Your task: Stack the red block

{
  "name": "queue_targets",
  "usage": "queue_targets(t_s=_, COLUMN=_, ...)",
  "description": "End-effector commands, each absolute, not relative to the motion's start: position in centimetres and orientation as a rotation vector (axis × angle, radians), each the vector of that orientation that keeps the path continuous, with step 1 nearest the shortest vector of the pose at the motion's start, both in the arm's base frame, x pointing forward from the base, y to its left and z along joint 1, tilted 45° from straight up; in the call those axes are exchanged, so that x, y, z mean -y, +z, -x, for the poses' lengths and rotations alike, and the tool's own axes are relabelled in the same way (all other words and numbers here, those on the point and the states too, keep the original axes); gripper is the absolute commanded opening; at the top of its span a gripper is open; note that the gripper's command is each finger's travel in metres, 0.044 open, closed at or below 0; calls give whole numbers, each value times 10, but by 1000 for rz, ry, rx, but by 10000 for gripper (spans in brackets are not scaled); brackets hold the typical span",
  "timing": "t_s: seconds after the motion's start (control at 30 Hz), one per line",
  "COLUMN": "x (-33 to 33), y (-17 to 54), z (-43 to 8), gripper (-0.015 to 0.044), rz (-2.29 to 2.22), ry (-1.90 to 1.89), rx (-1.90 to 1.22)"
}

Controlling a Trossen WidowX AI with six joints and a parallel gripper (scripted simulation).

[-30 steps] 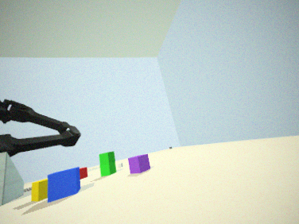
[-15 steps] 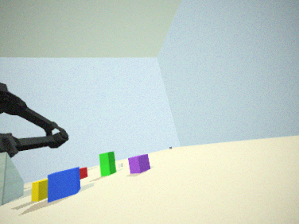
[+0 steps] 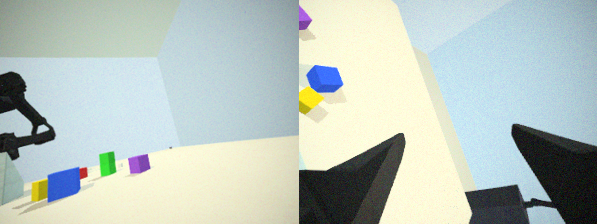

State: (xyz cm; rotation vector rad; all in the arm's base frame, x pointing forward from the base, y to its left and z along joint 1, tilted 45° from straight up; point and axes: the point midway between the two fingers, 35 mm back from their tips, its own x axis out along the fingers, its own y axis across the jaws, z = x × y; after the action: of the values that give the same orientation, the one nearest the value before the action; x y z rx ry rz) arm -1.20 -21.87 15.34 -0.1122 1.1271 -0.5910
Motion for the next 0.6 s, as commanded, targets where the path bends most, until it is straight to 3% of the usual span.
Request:
queue_targets(t_s=0.0, x=220, y=150, z=-7, gripper=440, rz=34, ry=-547, rx=-1075)
queue_targets(t_s=0.57, x=192, y=124, z=-104, gripper=440, rz=-449, ry=-277, rx=-984)
